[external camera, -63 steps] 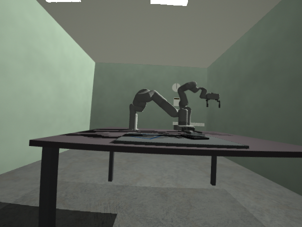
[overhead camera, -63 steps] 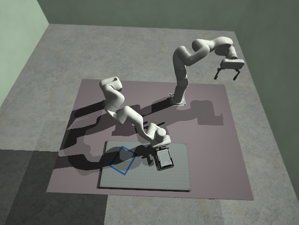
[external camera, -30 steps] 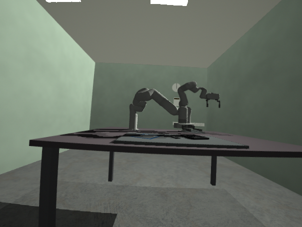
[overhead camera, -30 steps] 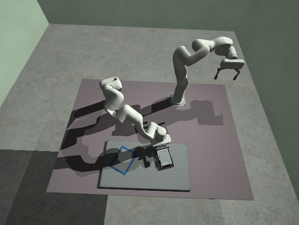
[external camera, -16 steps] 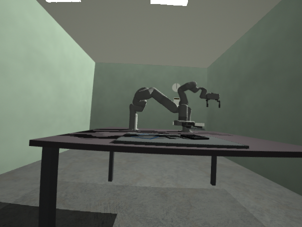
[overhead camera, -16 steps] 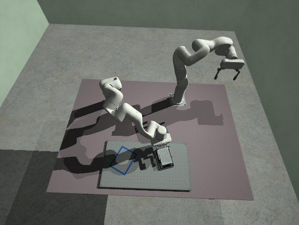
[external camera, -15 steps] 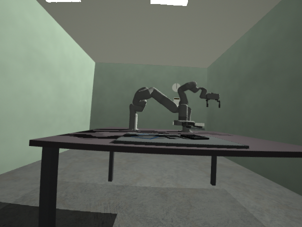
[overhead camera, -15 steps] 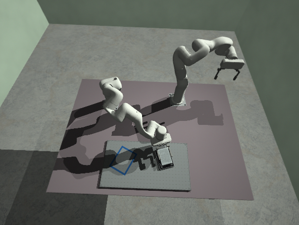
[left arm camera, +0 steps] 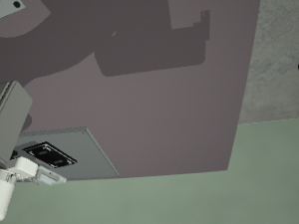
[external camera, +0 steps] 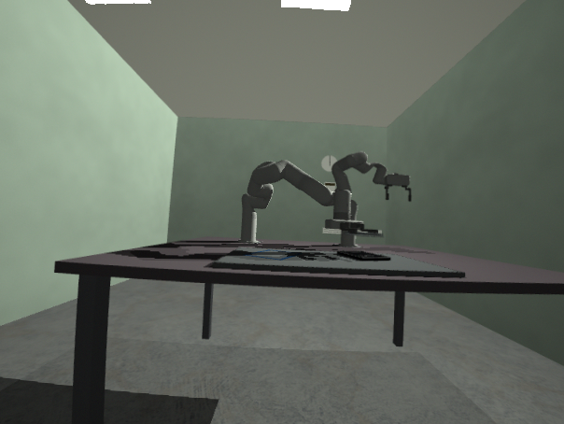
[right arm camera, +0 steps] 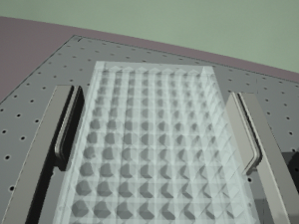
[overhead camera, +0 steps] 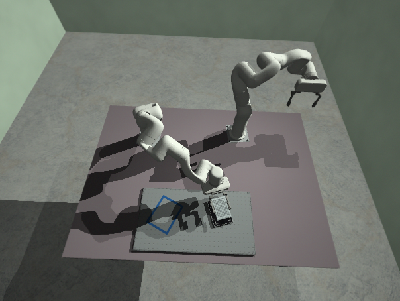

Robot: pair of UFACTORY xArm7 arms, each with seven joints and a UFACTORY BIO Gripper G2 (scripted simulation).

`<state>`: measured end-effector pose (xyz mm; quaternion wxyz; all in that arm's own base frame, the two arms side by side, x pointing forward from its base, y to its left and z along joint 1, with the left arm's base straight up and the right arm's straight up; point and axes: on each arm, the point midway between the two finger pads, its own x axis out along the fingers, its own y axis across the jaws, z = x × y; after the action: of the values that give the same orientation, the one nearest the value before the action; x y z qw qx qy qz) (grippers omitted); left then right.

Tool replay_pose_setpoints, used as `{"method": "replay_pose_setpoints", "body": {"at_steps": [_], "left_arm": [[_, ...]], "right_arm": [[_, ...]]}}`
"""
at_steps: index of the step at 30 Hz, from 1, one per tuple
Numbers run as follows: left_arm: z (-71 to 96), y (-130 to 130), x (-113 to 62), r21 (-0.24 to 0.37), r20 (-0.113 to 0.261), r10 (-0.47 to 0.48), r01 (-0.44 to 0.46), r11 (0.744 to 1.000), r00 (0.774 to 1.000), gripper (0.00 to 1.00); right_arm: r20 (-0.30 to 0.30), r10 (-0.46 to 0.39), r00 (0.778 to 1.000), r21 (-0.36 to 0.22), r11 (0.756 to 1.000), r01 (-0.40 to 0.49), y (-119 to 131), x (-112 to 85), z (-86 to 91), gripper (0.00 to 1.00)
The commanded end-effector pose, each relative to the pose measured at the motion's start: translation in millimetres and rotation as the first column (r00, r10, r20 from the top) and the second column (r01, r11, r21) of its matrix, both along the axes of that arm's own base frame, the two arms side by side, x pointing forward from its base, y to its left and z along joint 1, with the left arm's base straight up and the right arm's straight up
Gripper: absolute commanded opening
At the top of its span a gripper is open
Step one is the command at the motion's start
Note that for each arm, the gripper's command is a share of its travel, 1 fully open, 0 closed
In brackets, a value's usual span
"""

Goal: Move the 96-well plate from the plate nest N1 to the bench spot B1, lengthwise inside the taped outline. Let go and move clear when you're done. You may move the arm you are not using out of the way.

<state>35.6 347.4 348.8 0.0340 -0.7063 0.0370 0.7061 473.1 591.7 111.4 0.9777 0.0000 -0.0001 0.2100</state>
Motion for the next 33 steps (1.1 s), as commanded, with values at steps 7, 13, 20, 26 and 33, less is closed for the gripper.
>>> {"method": "replay_pose_setpoints", "body": {"at_steps": [7, 13, 20, 26, 33], "left_arm": [[1.3, 0.5, -0.1, 0.004, 0.0, 0.0, 0.0, 1.0, 1.0, 1.0], [1.3, 0.5, -0.1, 0.004, 0.0, 0.0, 0.0, 1.0, 1.0, 1.0], [1.3, 0.5, -0.1, 0.004, 0.0, 0.0, 0.0, 1.0, 1.0, 1.0], [1.3, 0.5, -0.1, 0.004, 0.0, 0.0, 0.0, 1.0, 1.0, 1.0], [1.3, 0.5, -0.1, 0.004, 0.0, 0.0, 0.0, 1.0, 1.0, 1.0]], "right_arm": [[0.002, 0.0, 1.0, 0.004, 1.0, 0.0, 0.9, 0.4, 13.8, 0.0], [0.002, 0.0, 1.0, 0.004, 1.0, 0.0, 0.8, 0.4, 13.8, 0.0], [0.002, -0.067, 0.998, 0.004, 0.998, 0.067, -5.7, 1.8, 13.6, 0.0], [0.001, -0.264, 0.965, 0.005, 0.965, 0.264, -25.2, 6.1, 12.8, 0.0], [0.0, -0.42, 0.907, 0.005, 0.907, 0.42, -41.5, 9.7, 12.2, 0.0]]}}
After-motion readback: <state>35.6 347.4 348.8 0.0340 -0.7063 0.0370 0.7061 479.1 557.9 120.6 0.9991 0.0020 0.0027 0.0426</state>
